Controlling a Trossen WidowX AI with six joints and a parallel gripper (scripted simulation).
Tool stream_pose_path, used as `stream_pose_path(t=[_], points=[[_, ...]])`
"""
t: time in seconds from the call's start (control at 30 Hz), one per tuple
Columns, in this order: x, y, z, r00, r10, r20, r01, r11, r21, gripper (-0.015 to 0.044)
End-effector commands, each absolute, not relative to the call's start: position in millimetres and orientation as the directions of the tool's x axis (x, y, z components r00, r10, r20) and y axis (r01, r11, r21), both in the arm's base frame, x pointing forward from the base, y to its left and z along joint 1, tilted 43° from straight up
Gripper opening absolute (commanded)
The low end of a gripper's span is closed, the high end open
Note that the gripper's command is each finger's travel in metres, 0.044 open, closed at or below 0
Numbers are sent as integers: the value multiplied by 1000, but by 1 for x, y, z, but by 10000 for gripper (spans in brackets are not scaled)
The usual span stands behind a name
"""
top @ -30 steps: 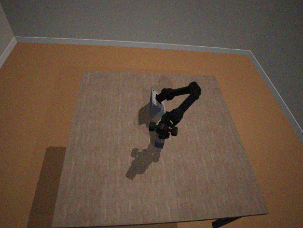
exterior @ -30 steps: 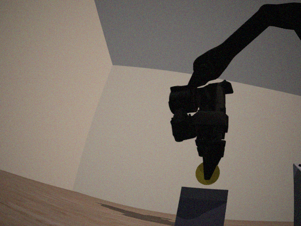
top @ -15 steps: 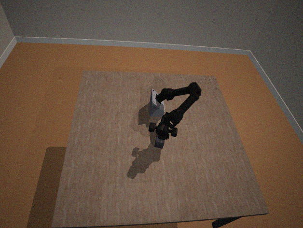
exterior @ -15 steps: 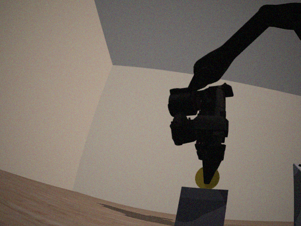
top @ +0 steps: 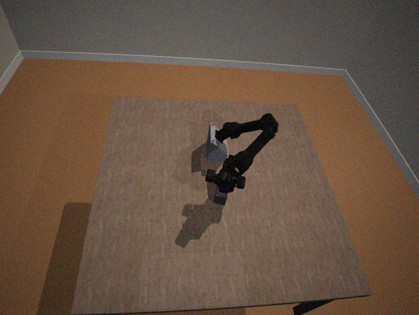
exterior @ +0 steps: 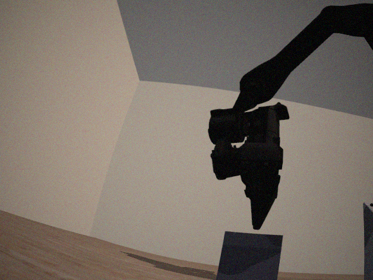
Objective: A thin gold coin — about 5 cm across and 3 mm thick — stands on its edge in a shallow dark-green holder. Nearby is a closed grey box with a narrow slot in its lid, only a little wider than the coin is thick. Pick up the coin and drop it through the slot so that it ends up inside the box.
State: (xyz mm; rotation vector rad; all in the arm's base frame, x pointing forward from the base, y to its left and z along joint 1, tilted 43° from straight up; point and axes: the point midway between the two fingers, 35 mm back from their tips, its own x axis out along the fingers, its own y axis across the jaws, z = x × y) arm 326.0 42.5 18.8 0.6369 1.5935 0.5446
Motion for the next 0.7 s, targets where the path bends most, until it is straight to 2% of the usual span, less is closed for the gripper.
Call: stream_pose_path(t=[0.0, 0.27, 0.67], points=[[327, 38, 23, -73, 678, -731, 88, 735, 673, 239], [328, 16, 47, -74, 680, -730, 91, 733, 674, 440], [327, 2, 64, -75, 683, -726, 93, 730, 677, 440]])
